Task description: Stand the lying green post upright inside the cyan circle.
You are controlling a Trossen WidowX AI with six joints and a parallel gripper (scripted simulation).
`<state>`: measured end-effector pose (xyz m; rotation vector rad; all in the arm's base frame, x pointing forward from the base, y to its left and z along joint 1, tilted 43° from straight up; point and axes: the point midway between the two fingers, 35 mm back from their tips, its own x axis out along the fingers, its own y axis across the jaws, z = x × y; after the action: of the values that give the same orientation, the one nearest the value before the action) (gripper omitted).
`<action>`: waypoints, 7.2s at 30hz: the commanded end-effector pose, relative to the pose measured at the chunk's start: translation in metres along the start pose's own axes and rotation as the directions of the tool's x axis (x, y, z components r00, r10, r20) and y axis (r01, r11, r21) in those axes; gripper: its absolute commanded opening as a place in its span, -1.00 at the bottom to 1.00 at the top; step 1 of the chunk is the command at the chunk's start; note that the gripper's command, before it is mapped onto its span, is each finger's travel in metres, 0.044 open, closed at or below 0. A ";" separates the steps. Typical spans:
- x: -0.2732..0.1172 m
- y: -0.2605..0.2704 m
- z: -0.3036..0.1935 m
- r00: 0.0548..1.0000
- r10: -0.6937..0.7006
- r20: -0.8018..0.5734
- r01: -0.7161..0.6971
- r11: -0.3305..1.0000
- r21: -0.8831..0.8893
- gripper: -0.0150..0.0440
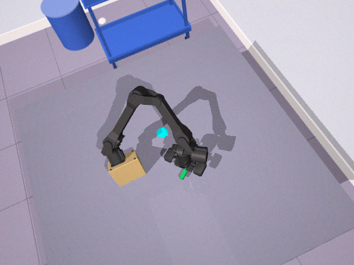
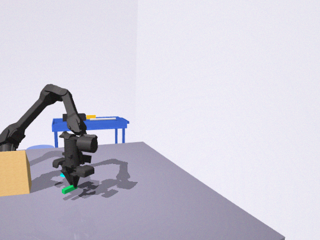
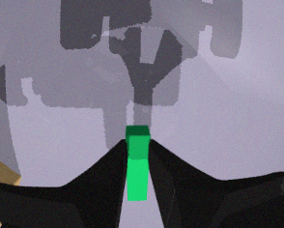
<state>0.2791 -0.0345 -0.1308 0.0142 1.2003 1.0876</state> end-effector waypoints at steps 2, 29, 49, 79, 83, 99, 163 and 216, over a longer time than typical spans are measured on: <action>-0.019 -0.002 0.001 1.000 -0.010 0.000 0.010 1.000 -0.006 -0.42; -0.082 0.012 0.010 1.000 -0.011 -0.003 0.012 0.998 0.054 -0.42; -0.093 0.055 0.060 1.000 -0.024 -0.010 0.026 0.948 0.316 -0.42; -0.099 0.136 0.115 1.000 -0.022 -0.006 0.020 0.754 0.656 -0.42; -0.099 0.148 0.120 1.000 -0.019 -0.004 0.017 0.719 0.695 -0.42; -0.099 0.197 0.134 1.000 -0.004 0.003 0.000 0.561 0.828 -0.42; -0.066 0.213 0.110 0.938 -0.278 -0.207 0.321 0.475 0.819 -0.42; -0.053 0.206 0.101 0.785 -0.582 -0.214 0.501 0.392 0.772 -0.42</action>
<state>0.2197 0.0899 0.0599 0.3529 1.4096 -0.1146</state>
